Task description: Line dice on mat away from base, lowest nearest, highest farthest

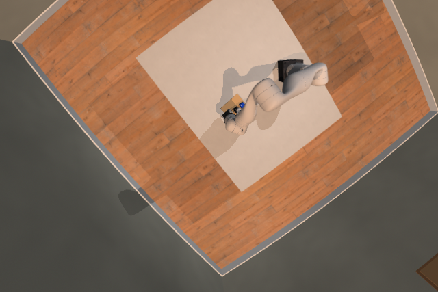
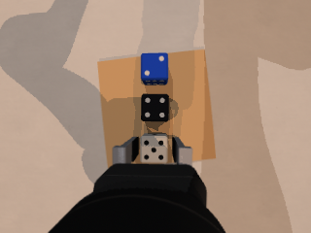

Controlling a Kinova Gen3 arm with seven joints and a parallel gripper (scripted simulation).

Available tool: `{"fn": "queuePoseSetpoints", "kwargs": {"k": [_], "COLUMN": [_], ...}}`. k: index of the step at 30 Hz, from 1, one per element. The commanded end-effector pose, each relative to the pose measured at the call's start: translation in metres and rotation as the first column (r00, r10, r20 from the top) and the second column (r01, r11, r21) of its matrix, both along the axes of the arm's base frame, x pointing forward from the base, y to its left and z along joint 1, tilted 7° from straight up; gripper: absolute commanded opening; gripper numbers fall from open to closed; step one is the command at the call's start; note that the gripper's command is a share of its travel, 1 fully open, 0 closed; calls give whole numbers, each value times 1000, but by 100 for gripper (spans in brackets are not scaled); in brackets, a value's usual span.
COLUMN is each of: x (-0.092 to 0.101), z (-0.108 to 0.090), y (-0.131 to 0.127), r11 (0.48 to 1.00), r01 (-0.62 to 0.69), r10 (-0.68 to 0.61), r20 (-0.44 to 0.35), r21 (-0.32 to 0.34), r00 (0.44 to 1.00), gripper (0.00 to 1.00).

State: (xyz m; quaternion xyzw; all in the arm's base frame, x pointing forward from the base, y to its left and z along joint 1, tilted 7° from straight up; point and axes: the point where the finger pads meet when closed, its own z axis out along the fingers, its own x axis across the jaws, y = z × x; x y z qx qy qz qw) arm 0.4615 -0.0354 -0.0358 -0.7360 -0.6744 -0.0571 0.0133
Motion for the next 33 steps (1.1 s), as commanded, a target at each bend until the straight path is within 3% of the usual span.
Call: {"fn": "queuePoseSetpoints", "kwargs": {"k": [1, 8, 25, 33], "x": [1, 0, -5, -5], "z": [1, 12, 83, 90], "y": [0, -1, -8, -9], "r11": [1000, 1000, 1000, 1000], "r01": [0, 0, 0, 0], "r10": [0, 0, 0, 0], "r20": [2, 2, 2, 2], "r21": [-1, -1, -1, -1], "r00": [1000, 1000, 1000, 1000], "gripper": [87, 87, 87, 87]}}
